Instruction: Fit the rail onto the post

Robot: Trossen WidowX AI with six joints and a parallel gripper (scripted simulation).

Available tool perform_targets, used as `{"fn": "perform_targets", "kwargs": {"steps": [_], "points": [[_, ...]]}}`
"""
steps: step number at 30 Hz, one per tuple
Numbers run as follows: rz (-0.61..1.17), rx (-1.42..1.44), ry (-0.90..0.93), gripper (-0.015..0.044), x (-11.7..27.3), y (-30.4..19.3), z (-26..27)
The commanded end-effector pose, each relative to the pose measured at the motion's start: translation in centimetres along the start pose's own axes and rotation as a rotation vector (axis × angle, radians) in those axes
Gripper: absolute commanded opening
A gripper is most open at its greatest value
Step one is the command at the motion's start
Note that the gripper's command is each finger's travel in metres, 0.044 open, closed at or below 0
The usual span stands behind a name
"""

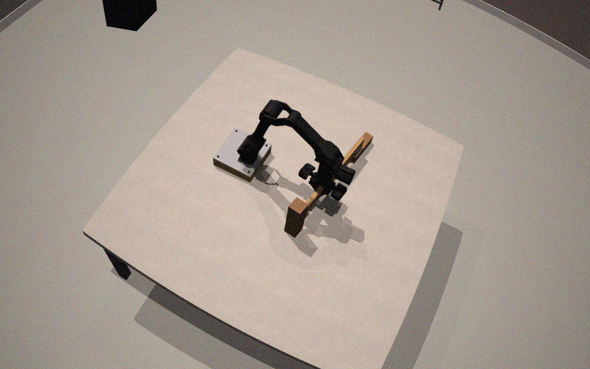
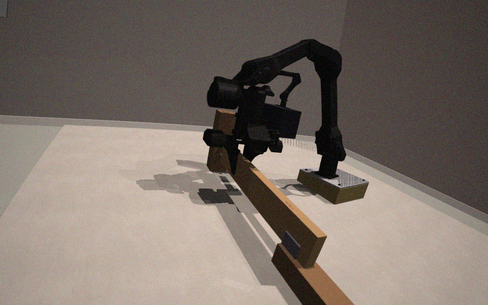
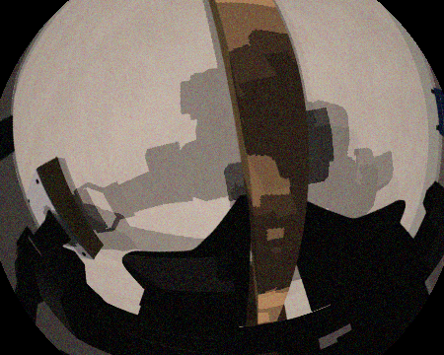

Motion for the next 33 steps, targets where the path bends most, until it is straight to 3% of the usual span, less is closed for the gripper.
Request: {"fn": "perform_targets", "kwargs": {"steps": [1,33], "points": [[-0.001,0.003,0.000,0.0000,0.06,-0.14,0.02],[-0.001,0.003,0.000,0.0000,-0.02,-1.12,0.01]]}}
Point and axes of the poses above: the point midway between the two fingers, 35 mm back from their tips, its own x axis back along the fingers, its own z axis across the jaws, y = z × x, the point moved 3 cm from there along x, back along the fingers
